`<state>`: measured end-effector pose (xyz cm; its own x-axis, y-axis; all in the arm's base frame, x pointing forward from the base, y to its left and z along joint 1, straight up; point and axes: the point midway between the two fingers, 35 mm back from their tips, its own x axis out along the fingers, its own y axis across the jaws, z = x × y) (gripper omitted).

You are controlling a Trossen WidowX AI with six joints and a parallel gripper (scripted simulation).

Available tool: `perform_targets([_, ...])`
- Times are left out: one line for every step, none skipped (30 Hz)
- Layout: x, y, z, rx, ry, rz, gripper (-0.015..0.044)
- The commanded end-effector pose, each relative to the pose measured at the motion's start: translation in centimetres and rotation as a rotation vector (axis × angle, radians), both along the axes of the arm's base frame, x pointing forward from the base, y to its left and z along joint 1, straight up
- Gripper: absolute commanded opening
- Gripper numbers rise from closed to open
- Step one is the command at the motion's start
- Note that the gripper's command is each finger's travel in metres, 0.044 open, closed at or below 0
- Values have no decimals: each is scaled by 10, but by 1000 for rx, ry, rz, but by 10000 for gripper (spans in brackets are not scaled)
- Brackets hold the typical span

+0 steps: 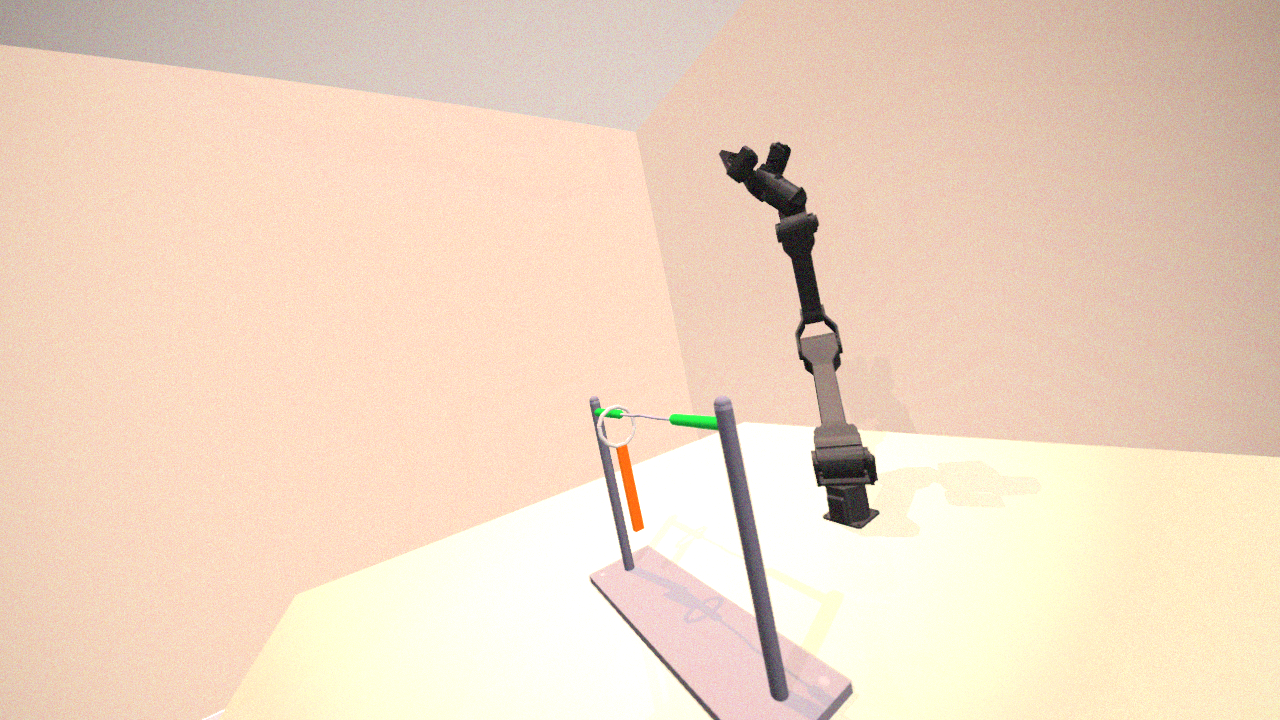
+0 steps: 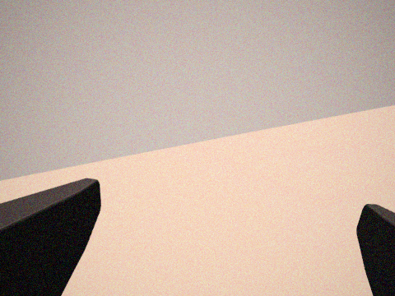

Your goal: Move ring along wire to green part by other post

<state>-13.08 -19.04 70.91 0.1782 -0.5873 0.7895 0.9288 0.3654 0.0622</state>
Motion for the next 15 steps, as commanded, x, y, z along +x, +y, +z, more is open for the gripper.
perform_targets([0, 1, 0, -2, 0, -1, 374])
perform_targets([2, 4, 1, -9, 0, -3, 347])
perform_targets([4, 9, 2, -21, 1, -7, 321])
perform_targets([8, 16, 4, -38, 2, -11, 295])
perform_targets([13, 24, 6, -59, 3, -17, 269])
perform_targets([18, 34, 8, -84, 5, -23, 242])
perform_targets([25, 45, 10, -111, 8, -29, 216])
perform_targets([32, 55, 12, -138, 12, -35, 190])
perform_targets([40, 65, 13, -164, 17, -39, 164])
perform_targets([48, 75, 14, -190, 23, -42, 160])
perform_targets([56, 84, 14, -216, 30, -45, 160])
perform_targets([65, 93, 14, -242, 38, -46, 160])
perform_targets([74, 102, 14, -267, 47, -47, 160])
perform_targets([83, 110, 13, -291, 57, -47, 160])
perform_targets([93, 118, 12, -315, 67, -46, 160])
